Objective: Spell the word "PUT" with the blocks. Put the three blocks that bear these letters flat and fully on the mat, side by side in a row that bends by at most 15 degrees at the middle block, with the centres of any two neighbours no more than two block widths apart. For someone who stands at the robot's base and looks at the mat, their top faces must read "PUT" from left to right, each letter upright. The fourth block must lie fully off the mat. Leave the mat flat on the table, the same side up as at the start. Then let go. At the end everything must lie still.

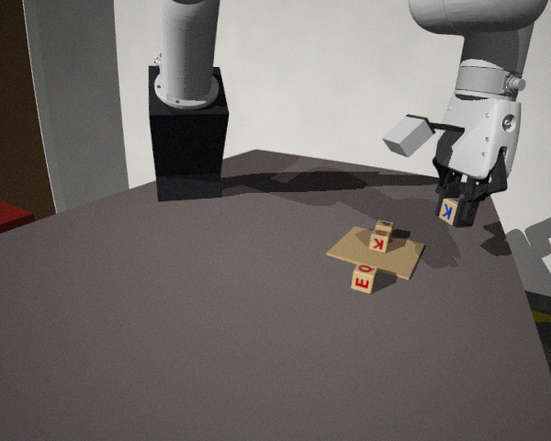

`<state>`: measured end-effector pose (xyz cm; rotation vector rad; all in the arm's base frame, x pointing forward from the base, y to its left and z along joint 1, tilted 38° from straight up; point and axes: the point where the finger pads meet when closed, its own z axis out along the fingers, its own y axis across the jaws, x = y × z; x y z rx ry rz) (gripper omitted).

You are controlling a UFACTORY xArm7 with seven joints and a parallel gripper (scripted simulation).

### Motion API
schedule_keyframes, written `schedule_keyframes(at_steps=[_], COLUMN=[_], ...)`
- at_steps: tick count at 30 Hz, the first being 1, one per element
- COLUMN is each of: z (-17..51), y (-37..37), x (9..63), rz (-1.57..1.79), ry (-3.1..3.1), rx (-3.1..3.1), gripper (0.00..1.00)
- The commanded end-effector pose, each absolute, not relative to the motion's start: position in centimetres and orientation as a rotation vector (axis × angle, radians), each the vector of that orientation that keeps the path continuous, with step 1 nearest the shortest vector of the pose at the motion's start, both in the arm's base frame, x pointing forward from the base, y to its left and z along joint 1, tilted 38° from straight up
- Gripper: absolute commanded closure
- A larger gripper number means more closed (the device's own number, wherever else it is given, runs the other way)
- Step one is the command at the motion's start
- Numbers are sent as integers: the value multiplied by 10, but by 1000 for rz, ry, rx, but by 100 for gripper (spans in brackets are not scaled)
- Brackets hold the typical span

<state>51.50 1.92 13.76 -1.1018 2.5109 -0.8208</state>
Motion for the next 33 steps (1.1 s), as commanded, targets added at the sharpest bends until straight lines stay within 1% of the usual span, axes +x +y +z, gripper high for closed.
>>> schedule_keyframes(at_steps=[1, 16, 19, 33], z=[137, 129, 129, 119], y=[19, 14, 14, 10], x=[512, 493, 492, 473], rz=[-810, -667, -656, -482], ry=[2524, 2588, 2588, 2523], rx=[-953, -335, -295, 300], gripper=[73, 73, 73, 73])
